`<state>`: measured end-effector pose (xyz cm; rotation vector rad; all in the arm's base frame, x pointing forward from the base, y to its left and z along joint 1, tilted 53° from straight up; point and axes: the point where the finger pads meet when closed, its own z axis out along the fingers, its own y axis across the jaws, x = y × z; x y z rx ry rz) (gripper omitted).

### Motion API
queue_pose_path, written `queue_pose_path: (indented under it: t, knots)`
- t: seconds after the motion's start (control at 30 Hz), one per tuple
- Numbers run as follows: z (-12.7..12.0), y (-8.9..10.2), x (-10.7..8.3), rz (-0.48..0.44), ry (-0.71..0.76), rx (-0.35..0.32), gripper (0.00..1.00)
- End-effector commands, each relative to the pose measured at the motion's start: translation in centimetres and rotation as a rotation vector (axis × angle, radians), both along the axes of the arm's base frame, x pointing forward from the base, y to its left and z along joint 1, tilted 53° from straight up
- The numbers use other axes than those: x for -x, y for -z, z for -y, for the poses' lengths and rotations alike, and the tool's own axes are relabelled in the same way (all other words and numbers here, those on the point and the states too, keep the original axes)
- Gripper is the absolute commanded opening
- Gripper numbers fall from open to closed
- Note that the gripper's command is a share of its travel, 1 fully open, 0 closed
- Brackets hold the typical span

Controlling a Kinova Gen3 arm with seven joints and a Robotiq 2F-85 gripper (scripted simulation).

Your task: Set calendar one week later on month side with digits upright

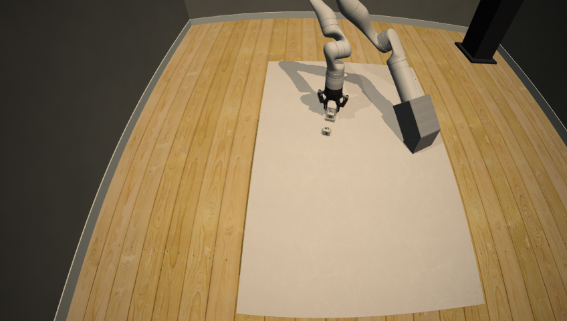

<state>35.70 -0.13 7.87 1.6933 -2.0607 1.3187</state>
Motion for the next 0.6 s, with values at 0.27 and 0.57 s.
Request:
queue_pose_path:
  t: [0.27,0.57]
  knots:
    - [0.8,0.7,-0.4,0.0,-0.001,0.0,0.48]
    - [1.6,1.4,-0.9,0.0,-0.001,0.0,0.48]
